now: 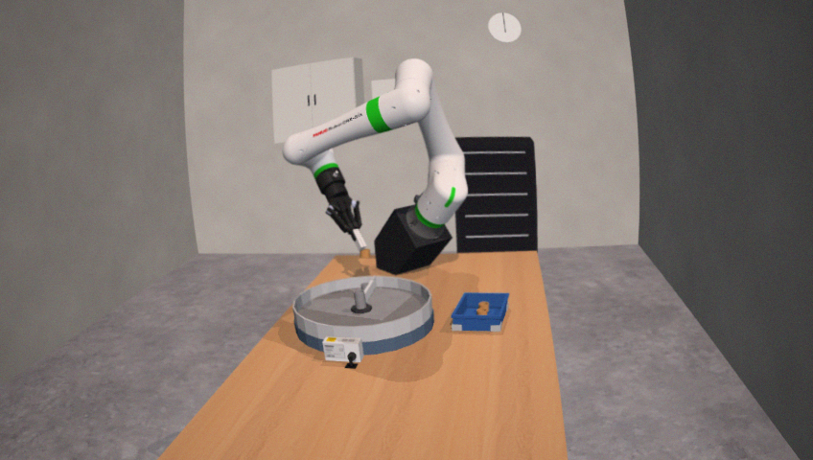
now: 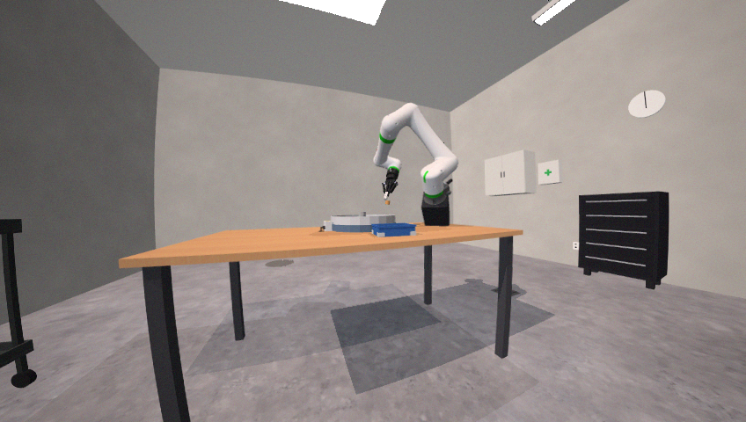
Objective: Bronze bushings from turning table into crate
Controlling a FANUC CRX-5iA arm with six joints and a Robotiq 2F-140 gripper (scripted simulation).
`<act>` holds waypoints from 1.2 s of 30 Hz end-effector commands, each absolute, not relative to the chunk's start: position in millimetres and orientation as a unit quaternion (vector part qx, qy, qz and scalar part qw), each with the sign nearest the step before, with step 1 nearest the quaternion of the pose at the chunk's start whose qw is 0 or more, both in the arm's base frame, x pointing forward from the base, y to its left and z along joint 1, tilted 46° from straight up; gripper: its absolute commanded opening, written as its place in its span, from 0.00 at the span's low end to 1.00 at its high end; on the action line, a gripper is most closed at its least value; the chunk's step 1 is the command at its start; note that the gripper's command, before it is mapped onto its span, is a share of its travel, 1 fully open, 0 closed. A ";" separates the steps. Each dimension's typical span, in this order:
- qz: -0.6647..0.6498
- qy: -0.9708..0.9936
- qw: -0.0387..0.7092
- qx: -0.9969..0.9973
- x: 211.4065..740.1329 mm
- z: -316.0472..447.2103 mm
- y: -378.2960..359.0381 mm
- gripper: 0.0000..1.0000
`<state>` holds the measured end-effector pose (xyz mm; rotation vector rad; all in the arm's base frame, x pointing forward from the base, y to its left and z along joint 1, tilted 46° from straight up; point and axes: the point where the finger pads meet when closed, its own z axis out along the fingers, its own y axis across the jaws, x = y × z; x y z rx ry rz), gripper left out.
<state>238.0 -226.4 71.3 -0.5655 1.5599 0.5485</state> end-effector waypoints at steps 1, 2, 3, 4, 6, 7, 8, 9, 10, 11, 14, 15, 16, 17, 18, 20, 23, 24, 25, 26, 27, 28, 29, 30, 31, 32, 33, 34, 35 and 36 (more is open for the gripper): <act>0.241 0.685 0.642 -0.248 237.9 71.2 -226.6 0.00; 0.241 0.685 0.642 -0.248 237.9 71.2 -226.6 0.00; 0.241 0.685 0.642 -0.248 237.9 71.2 -226.6 0.00; 0.241 0.685 0.642 -0.248 237.9 71.2 -226.6 0.00; 0.241 0.685 0.642 -0.248 237.9 71.2 -226.6 0.00; 0.241 0.685 0.642 -0.248 237.9 71.2 -226.6 0.00; 0.241 0.685 0.642 -0.248 237.9 71.2 -226.6 0.00; 0.241 0.685 0.642 -0.248 237.9 71.2 -226.6 0.00; 0.241 0.685 0.642 -0.248 237.9 71.3 -226.6 0.00; 0.241 0.685 0.642 -0.248 238.0 71.3 -226.5 0.00; 0.241 0.685 0.642 -0.248 238.5 72.5 -225.4 0.00; 0.241 0.685 0.642 -0.248 238.9 73.4 -224.6 0.00; 0.241 0.685 0.642 -0.248 239.5 74.6 -223.4 0.00; 0.241 0.685 0.642 -0.248 240.2 76.2 -222.0 0.00; 0.241 0.685 0.642 -0.248 241.1 78.1 -220.2 0.00; 0.241 0.685 0.642 -0.248 243.4 83.1 -215.6 0.00; 0.241 0.685 0.642 -0.248 244.8 86.2 -212.7 0.00; 0.241 0.685 0.642 -0.248 246.4 89.7 -209.4 0.00; 0.241 0.685 0.642 -0.248 248.2 93.6 -205.8 0.00; 0.241 0.685 0.642 -0.248 250.2 97.9 -201.7 0.00; 0.241 0.685 0.642 -0.248 252.3 102.6 -197.3 0.00; 0.241 0.685 0.642 -0.248 254.7 107.7 -192.6 0.00; 0.241 0.685 0.642 -0.248 257.2 113.2 -187.5 0.00; 0.241 0.685 0.642 -0.248 259.8 118.9 -182.1 0.00; 0.241 0.685 0.642 -0.248 262.6 125.0 -176.4 0.00; 0.241 0.685 0.642 -0.248 265.5 131.4 -170.5 0.00; 0.241 0.685 0.642 -0.248 268.6 138.0 -164.4 0.00; 0.241 0.685 0.642 -0.248 271.7 144.8 -158.0 0.00; 0.241 0.685 0.642 -0.248 274.9 151.8 -151.5 0.00; 0.241 0.685 0.642 -0.248 278.2 159.0 -144.8 0.00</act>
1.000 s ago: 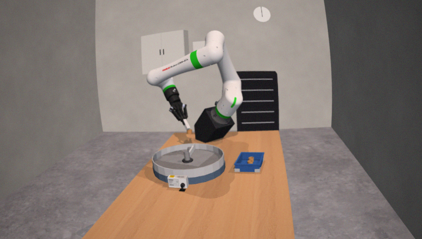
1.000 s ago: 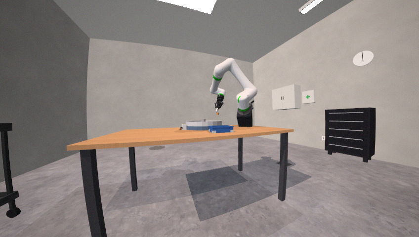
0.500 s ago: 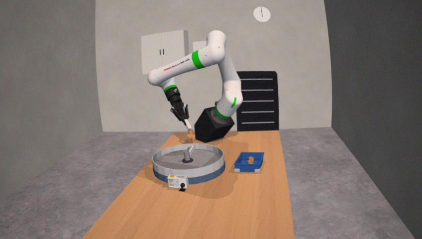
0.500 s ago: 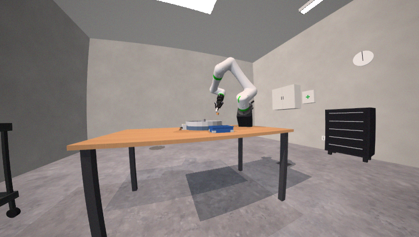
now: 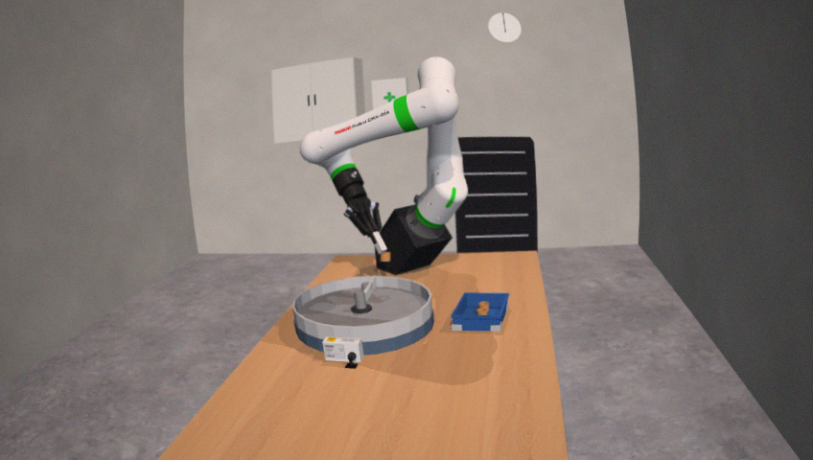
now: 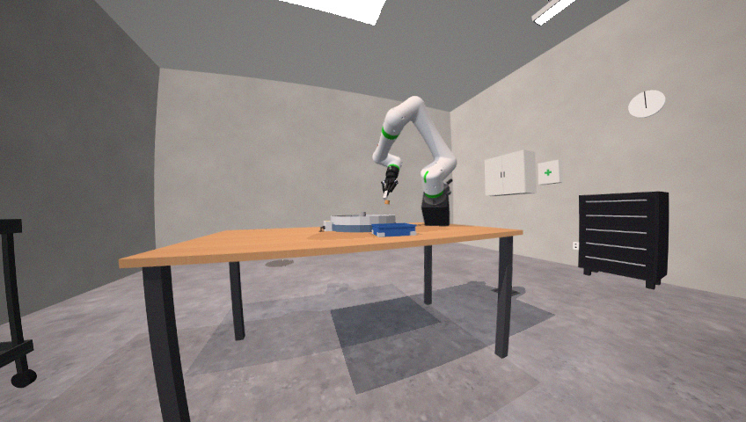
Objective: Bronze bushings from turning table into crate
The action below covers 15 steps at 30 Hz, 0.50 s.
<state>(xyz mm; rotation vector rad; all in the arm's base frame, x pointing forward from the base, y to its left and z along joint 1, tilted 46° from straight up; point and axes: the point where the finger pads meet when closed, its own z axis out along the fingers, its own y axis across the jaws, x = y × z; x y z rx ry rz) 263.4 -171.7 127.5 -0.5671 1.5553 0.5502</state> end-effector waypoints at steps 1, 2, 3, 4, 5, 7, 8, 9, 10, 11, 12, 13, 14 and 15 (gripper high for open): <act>0.241 0.685 0.642 -0.248 281.5 166.3 -138.0 0.00; 0.241 0.685 0.642 -0.248 281.5 166.3 -138.0 0.00; 0.241 0.685 0.642 -0.248 281.5 166.3 -138.0 0.00; 0.241 0.685 0.642 -0.248 284.9 173.7 -131.1 0.00; 0.241 0.685 0.642 -0.248 288.4 181.1 -124.1 0.00; 0.241 0.685 0.642 -0.248 295.2 196.1 -110.2 0.00; 0.241 0.685 0.642 -0.248 298.7 203.6 -103.2 0.00; 0.241 0.685 0.642 -0.248 302.1 211.1 -96.2 0.00; 0.241 0.685 0.642 -0.248 305.5 218.5 -89.3 0.00; 0.241 0.685 0.642 -0.248 308.9 225.9 -82.4 0.00; 0.241 0.685 0.642 -0.248 312.3 233.2 -75.6 0.00; 0.241 0.685 0.642 -0.248 315.6 240.4 -68.9 0.00; 0.241 0.685 0.642 -0.248 318.8 247.5 -62.2 0.00; 0.241 0.685 0.642 -0.248 322.0 254.5 -55.7 0.00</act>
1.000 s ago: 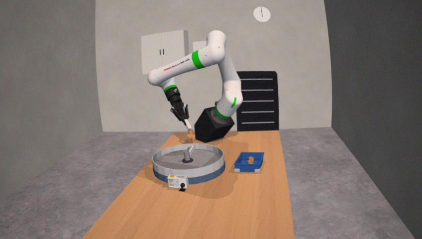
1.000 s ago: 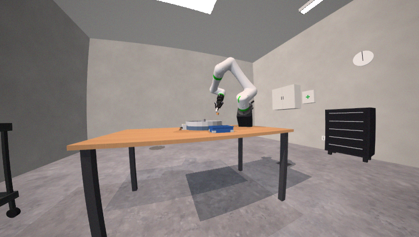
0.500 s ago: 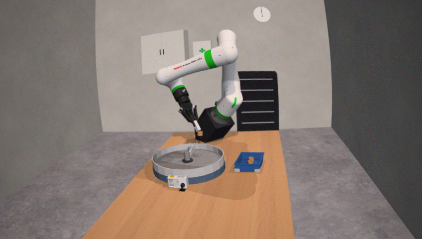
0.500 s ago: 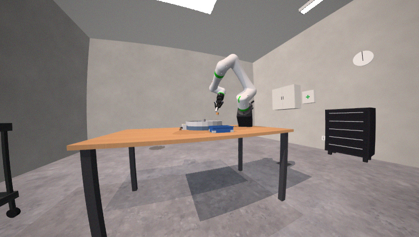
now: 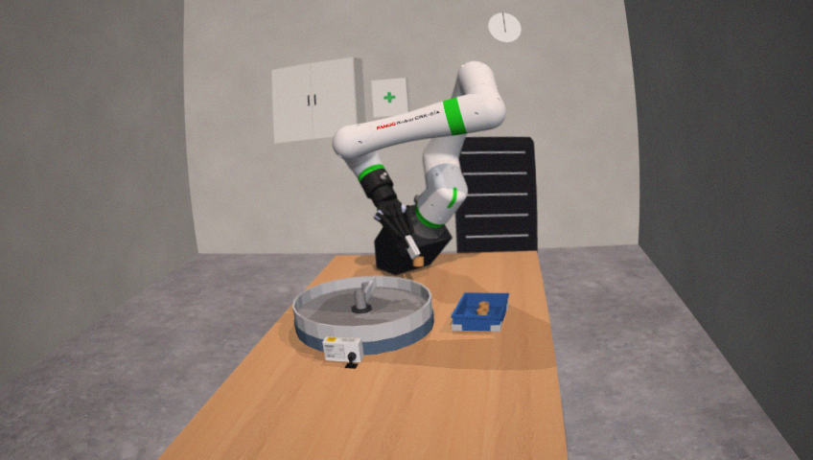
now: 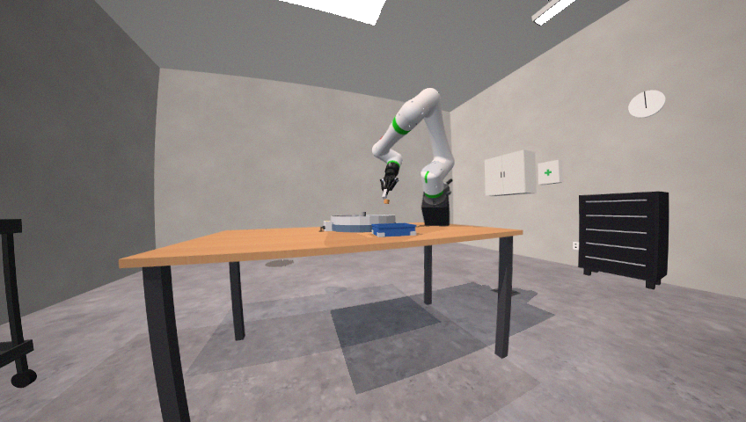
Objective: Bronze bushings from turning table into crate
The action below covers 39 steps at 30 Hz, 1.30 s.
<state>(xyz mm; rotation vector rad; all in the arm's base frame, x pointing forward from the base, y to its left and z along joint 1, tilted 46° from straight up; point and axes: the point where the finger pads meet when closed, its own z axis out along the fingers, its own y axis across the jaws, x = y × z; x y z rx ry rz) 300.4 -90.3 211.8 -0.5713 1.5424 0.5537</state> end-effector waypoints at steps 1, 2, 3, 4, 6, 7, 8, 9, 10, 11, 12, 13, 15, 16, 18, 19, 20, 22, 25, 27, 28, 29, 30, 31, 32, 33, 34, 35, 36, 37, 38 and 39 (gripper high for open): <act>0.241 0.685 0.642 -0.248 325.2 261.4 -49.3 0.00; 0.241 0.685 0.642 -0.248 328.3 268.2 -43.0 0.00; 0.241 0.685 0.642 -0.248 331.3 274.8 -36.8 0.00; 0.241 0.685 0.642 -0.248 331.3 274.8 -36.8 0.00; 0.241 0.685 0.642 -0.248 334.3 281.3 -30.7 0.00; 0.241 0.685 0.642 -0.248 337.2 287.6 -24.8 0.00; 0.241 0.685 0.642 -0.248 340.1 293.8 -19.1 0.00; 0.241 0.685 0.642 -0.248 342.8 299.7 -13.5 0.00; 0.241 0.685 0.642 -0.248 345.5 305.5 -8.1 0.00; 0.241 0.685 0.642 -0.248 348.0 311.1 -2.9 0.00; 0.241 0.685 0.642 -0.248 350.5 316.5 2.1 0.00; 0.241 0.685 0.642 -0.248 352.9 321.7 6.9 0.00; 0.241 0.685 0.642 -0.248 357.2 331.2 15.8 0.00; 0.241 0.685 0.642 -0.248 359.2 335.5 19.8 0.00; 0.241 0.685 0.642 -0.248 362.8 343.3 27.1 0.00; 0.241 0.685 0.642 -0.248 364.3 346.7 30.3 0.00; 0.241 0.685 0.642 -0.248 365.7 349.7 33.1 0.00; 0.241 0.685 0.642 -0.248 365.7 349.7 33.1 0.00; 0.241 0.685 0.642 -0.248 368.9 356.6 39.5 0.00; 0.241 0.685 0.642 -0.248 370.1 359.2 42.0 0.00; 0.241 0.685 0.642 -0.248 370.5 360.1 42.7 0.00; 0.241 0.685 0.642 -0.248 370.8 360.7 43.3 0.00; 0.241 0.685 0.642 -0.248 370.9 361.0 43.6 0.00; 0.241 0.685 0.642 -0.248 371.0 361.2 43.8 0.00; 0.241 0.685 0.642 -0.248 371.0 361.3 43.9 0.00; 0.241 0.685 0.642 -0.248 371.1 361.3 43.9 0.00; 0.241 0.685 0.642 -0.248 371.1 361.3 43.9 0.00; 0.241 0.685 0.642 -0.248 371.1 361.3 43.9 0.00; 0.241 0.685 0.642 -0.248 371.1 361.3 43.9 0.00; 0.241 0.685 0.642 -0.248 371.1 361.3 43.9 0.00; 0.241 0.685 0.642 -0.248 371.1 361.3 43.9 0.00; 0.241 0.685 0.642 -0.248 371.1 361.3 43.9 0.00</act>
